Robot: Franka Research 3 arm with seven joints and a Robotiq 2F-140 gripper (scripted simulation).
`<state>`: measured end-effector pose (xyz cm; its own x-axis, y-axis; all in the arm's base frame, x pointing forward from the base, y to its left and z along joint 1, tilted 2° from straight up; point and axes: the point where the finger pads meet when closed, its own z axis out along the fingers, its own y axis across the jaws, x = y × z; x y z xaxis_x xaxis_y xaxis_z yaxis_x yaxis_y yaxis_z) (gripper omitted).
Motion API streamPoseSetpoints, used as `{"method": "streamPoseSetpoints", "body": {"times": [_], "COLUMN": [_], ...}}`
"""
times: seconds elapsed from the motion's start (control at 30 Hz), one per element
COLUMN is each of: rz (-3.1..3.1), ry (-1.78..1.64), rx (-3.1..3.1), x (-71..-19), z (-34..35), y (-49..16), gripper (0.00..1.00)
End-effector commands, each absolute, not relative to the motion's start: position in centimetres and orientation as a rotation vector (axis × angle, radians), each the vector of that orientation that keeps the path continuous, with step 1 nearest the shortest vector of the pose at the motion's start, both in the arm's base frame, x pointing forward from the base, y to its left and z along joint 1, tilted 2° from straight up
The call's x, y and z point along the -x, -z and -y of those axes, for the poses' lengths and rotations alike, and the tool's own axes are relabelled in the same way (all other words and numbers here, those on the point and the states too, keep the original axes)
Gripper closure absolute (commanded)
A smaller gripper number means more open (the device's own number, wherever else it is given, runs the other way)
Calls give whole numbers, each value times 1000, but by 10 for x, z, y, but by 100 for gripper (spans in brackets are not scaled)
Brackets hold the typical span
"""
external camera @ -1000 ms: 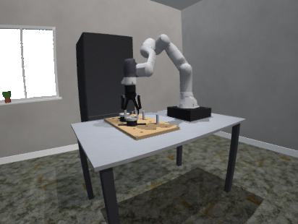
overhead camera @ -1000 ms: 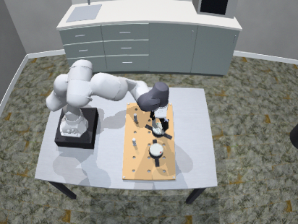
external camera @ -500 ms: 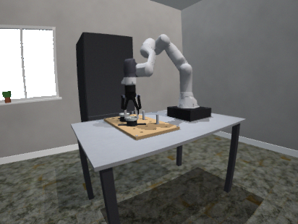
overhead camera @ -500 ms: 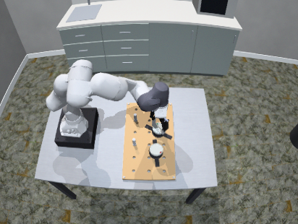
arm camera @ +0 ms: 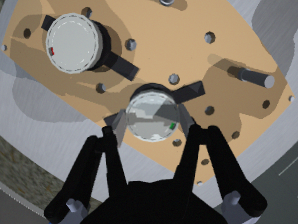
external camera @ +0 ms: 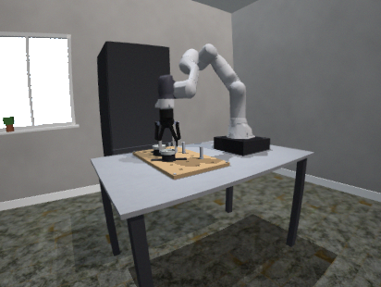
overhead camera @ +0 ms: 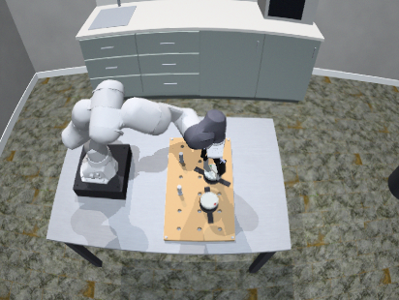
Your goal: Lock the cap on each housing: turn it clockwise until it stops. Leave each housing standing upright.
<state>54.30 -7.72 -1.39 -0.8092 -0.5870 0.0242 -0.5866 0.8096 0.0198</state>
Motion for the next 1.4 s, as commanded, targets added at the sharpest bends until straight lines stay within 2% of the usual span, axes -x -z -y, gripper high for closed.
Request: {"method": "streamPoseSetpoints", "body": {"times": [0.0, 1.37], "rz": [2955, 2955], "ry": [14, 14], "rx": [-970, -970], "x": [-543, -545], "z": [78, 69], "y": [14, 14], "gripper": [90, 90]}}
